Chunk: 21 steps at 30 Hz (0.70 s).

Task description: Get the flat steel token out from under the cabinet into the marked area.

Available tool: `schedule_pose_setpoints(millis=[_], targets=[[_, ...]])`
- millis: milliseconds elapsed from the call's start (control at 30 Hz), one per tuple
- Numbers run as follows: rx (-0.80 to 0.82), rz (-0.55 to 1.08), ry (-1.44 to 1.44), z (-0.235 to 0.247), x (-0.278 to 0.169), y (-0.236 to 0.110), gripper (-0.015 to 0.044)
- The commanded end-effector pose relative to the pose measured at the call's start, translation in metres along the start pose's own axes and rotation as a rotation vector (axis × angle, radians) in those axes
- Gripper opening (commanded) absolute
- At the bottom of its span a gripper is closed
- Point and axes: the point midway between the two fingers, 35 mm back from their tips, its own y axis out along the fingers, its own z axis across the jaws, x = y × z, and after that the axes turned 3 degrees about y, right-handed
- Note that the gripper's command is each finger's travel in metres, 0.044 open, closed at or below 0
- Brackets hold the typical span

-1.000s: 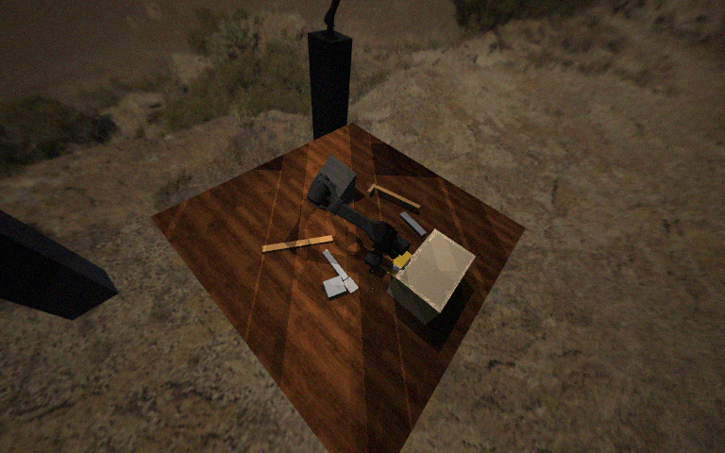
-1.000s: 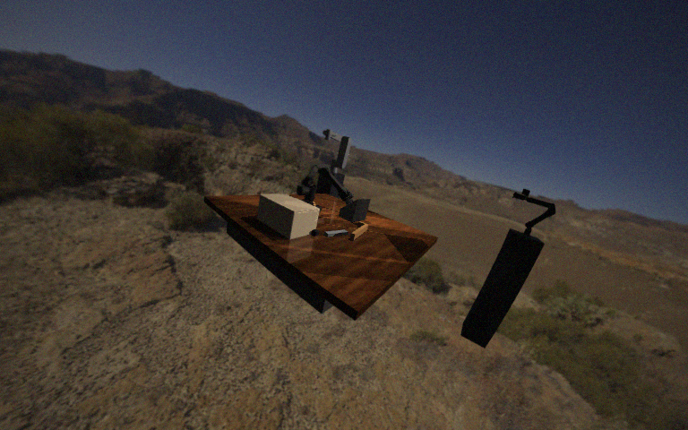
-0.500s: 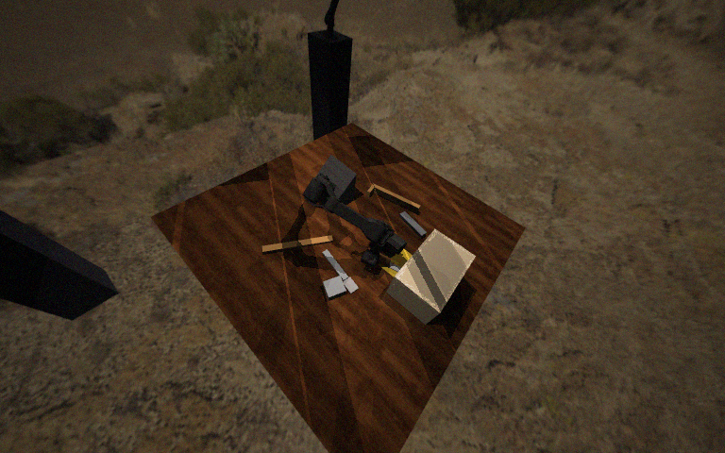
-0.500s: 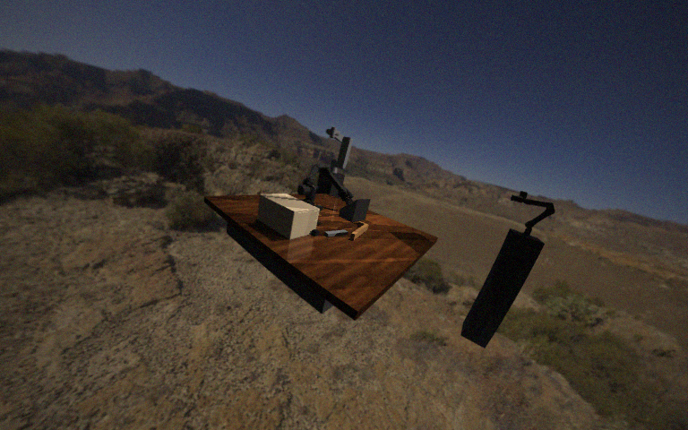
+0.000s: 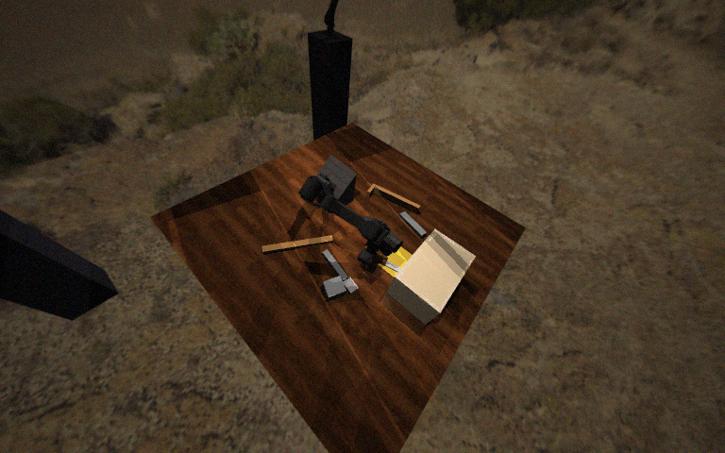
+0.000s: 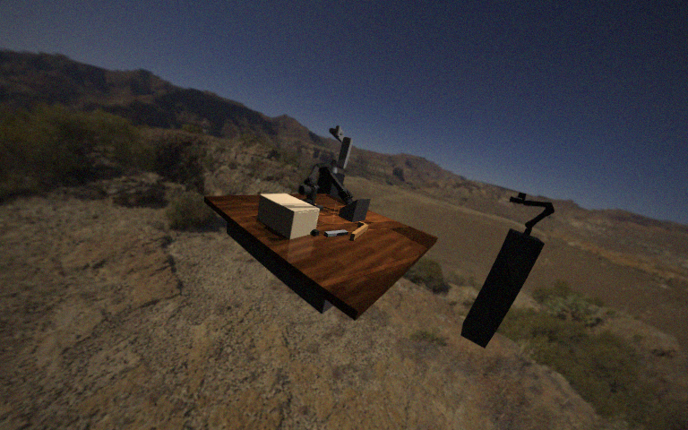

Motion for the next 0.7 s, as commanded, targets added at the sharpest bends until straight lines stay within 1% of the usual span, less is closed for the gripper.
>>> schedule_pose_setpoints(millis=[0, 667], targets=[[0.000, 0.005, -0.005, 0.000, -0.007, 0.001, 0.0000], [0.000, 0.006, -0.006, -0.002, -0.028, 0.001, 0.0000]])
